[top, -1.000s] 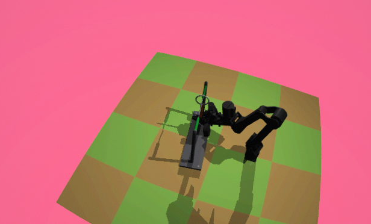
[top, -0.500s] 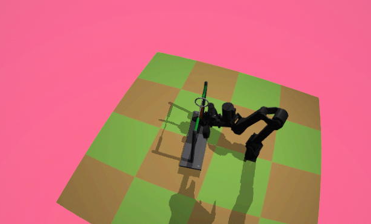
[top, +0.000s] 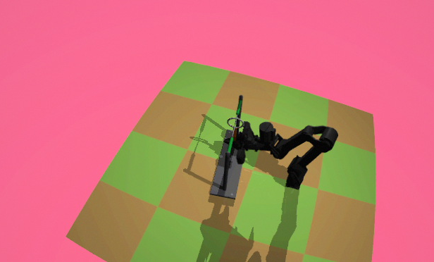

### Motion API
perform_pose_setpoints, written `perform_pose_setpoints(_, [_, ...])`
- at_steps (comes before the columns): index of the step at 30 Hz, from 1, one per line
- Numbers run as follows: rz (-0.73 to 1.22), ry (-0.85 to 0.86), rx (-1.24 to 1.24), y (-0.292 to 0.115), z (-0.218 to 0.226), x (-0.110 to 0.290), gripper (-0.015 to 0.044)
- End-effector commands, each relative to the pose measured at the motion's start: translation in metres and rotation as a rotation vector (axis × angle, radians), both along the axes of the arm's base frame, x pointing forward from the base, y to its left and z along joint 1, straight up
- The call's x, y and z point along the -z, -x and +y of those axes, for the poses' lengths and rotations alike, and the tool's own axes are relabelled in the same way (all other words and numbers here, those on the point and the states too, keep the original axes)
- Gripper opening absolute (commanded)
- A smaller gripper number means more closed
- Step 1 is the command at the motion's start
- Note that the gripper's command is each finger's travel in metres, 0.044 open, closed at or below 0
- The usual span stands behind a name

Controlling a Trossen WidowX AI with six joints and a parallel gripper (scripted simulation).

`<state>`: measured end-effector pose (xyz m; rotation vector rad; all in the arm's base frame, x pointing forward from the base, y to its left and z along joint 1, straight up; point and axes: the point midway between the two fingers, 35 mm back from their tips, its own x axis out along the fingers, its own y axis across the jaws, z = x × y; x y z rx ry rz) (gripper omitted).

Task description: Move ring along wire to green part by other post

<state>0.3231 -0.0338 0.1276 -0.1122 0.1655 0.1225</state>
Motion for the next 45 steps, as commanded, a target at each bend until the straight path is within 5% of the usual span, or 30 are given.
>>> perform_pose_setpoints(1, [-0.004, -0.005, 0.004, 0.001, 0.004, 0.000, -0.0150])
perform_pose_setpoints(27, [0.022, -0.185, 0.012, 0.007, 0.053, 0.000, -0.0150])
perform_pose_setpoints(45, [0.020, -0.159, 0.015, 0.009, 0.069, -0.002, -0.0150])
